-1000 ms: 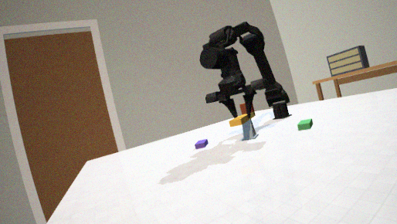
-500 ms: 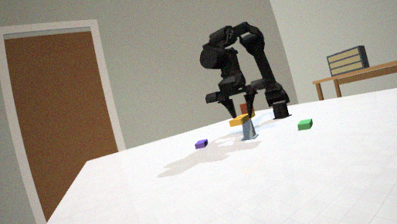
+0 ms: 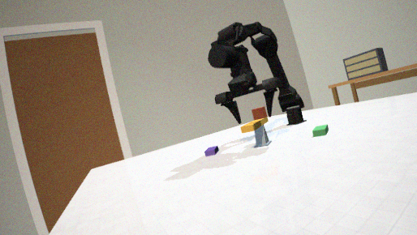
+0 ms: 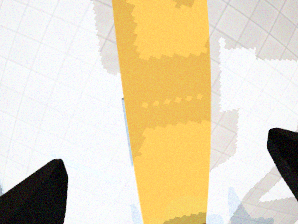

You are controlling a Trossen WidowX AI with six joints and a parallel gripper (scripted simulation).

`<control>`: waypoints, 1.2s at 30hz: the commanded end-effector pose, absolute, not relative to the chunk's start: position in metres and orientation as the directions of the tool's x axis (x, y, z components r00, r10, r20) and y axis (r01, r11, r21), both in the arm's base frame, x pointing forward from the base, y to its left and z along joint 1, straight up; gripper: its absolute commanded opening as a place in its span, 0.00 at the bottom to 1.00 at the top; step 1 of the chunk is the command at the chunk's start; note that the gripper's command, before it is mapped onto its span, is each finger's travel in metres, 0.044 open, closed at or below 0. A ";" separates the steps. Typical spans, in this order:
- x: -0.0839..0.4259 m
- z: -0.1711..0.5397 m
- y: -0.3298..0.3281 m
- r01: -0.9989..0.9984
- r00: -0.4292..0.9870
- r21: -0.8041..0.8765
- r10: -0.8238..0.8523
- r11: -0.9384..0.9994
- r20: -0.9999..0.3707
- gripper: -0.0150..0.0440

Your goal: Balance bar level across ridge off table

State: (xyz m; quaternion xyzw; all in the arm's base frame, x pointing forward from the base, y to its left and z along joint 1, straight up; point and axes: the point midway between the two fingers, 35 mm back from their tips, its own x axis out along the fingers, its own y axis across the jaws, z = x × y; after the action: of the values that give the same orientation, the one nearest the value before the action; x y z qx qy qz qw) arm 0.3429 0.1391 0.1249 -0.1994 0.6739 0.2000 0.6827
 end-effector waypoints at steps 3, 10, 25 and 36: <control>0.344 0.191 0.140 -0.541 0.055 -0.011 0.022 0.841 -0.998 1.00; 0.341 0.209 0.138 -0.541 0.060 -0.012 0.024 0.841 -0.998 1.00; 0.341 0.209 0.138 -0.541 0.060 -0.012 0.024 0.841 -0.998 1.00; 0.341 0.209 0.138 -0.541 0.060 -0.012 0.024 0.841 -0.998 1.00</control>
State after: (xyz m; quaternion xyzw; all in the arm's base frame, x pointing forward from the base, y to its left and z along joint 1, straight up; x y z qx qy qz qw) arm 0.3409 0.1383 0.2085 -0.1974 0.6545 0.2016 0.7014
